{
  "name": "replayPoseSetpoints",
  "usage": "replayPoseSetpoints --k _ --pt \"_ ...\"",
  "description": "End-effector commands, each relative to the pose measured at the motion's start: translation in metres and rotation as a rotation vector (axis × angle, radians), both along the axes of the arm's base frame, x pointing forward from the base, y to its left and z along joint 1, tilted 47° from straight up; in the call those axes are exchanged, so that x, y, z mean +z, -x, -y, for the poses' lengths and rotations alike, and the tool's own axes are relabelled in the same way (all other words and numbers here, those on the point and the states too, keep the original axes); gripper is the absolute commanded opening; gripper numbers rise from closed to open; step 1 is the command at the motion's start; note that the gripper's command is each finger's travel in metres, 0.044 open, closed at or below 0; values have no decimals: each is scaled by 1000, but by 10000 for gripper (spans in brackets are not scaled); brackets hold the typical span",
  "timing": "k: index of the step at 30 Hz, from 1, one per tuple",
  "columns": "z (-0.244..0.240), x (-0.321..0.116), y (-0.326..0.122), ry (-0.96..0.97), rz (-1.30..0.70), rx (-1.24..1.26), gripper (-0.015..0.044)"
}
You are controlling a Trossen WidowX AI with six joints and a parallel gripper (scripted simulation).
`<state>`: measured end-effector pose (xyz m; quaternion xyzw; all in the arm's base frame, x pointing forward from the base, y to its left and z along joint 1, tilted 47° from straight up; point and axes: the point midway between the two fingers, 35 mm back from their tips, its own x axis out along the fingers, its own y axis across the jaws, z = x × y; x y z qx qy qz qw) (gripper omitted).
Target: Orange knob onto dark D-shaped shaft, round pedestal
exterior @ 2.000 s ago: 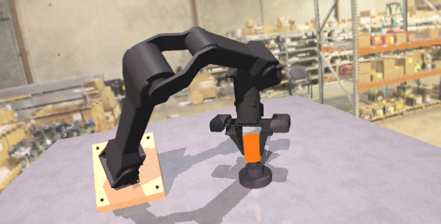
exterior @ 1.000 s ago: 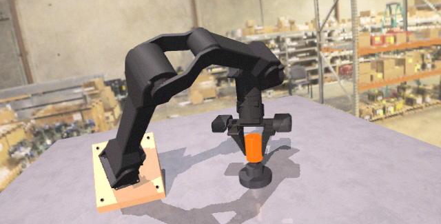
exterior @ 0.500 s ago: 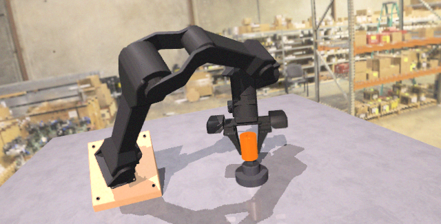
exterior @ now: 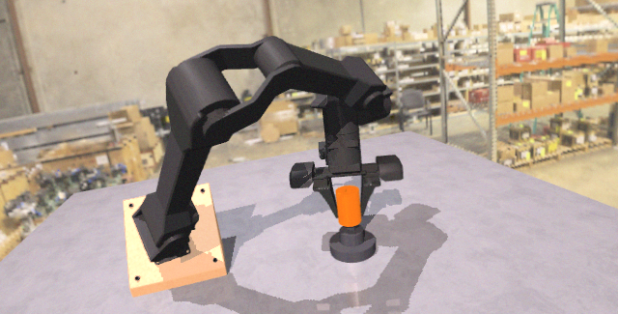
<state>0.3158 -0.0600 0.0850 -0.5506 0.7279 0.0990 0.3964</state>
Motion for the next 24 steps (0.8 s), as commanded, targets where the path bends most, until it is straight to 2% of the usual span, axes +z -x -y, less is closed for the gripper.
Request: replayPoseSetpoints --k 1,10,24 --pt "-2 3 -2 2 4 4 0" --pt "-3 5 -3 -14 -148 147 0" --pt "-1 4 -5 -14 -148 147 0"
